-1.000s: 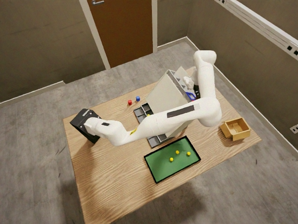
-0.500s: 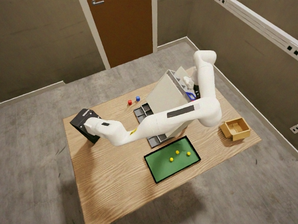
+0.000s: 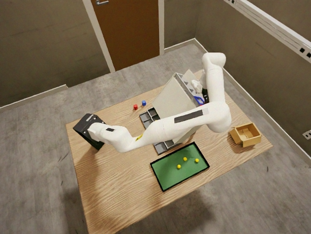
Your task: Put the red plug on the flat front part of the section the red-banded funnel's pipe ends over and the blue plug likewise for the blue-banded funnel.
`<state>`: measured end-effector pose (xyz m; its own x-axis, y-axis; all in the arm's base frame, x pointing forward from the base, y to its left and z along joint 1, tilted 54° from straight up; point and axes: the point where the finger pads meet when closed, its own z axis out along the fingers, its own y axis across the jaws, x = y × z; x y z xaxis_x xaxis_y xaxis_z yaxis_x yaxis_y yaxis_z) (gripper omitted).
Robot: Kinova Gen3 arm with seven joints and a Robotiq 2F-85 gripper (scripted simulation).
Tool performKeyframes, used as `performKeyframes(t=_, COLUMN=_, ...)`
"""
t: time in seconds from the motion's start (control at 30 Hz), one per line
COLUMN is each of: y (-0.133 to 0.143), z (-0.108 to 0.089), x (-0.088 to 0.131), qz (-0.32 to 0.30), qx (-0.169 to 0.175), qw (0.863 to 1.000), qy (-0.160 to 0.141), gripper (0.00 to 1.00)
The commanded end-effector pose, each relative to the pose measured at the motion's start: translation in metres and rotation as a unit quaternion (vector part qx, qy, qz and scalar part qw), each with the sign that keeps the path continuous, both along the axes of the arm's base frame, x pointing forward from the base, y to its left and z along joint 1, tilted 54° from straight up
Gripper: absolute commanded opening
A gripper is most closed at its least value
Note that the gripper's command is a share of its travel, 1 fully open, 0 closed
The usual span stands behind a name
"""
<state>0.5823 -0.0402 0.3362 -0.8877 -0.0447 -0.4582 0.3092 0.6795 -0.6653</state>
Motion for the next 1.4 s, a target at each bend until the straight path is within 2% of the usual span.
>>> performKeyframes(t=0.0, y=0.001, z=0.001, x=0.000, qz=0.001, qx=0.000, qw=1.000, qy=-0.001, gripper=1.00)
performKeyframes(t=1.0, y=0.001, z=0.001, x=0.000, qz=0.001, qx=0.000, qw=1.000, qy=-0.001, gripper=1.00)
performKeyframes(t=1.03, y=0.024, z=0.018, x=-0.009, qz=0.001, qx=0.000, qw=1.000, qy=-0.001, gripper=1.00)
performKeyframes(t=1.37, y=0.024, z=0.018, x=-0.009, qz=0.001, qx=0.000, qw=1.000, qy=-0.001, gripper=1.00)
